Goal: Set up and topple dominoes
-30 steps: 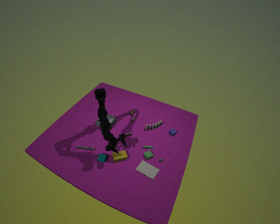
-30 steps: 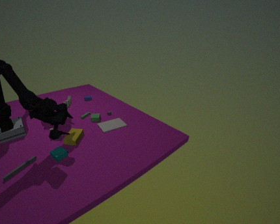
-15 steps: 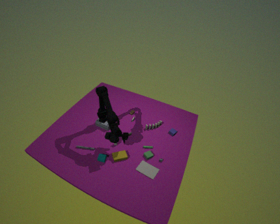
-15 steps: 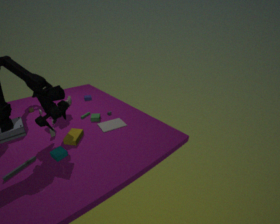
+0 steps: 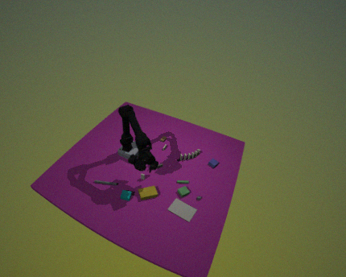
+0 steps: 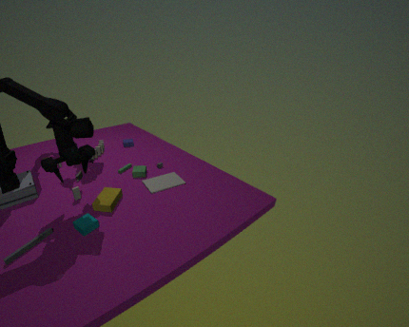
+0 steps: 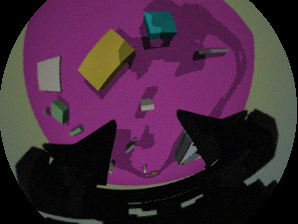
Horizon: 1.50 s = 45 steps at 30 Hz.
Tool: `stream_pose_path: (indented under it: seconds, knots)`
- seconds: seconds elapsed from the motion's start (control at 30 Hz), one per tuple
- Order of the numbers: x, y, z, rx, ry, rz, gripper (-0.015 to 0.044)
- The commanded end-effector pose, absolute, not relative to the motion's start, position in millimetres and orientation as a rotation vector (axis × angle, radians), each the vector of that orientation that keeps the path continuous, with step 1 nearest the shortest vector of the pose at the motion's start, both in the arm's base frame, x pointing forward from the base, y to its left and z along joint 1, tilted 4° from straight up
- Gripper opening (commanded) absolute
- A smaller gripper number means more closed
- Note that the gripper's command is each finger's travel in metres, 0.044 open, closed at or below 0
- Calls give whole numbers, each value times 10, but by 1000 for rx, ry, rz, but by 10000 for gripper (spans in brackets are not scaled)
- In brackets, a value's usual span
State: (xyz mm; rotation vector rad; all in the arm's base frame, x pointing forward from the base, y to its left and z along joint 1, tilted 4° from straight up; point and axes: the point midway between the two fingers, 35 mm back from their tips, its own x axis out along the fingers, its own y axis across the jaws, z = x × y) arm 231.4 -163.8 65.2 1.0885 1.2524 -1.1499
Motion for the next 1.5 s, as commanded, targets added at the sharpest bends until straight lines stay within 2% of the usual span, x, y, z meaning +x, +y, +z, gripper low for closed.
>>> stream_pose_path:
  seconds: [0.0,0.1,0.57,1.0,1.33,1.47]
  knots:
    - [2275,-1637,344,1086,1271,-1163,440]
    - [2252,-1633,133,1086,1271,-1163,440]
    - [2239,-1633,-31,1086,1271,-1163,440]
    - [2239,-1633,-31,1086,1271,-1163,107]
    - [2247,-1636,-5,1086,1271,-1163,107]
    - [2340,-1665,540,1089,1270,-1162,107]
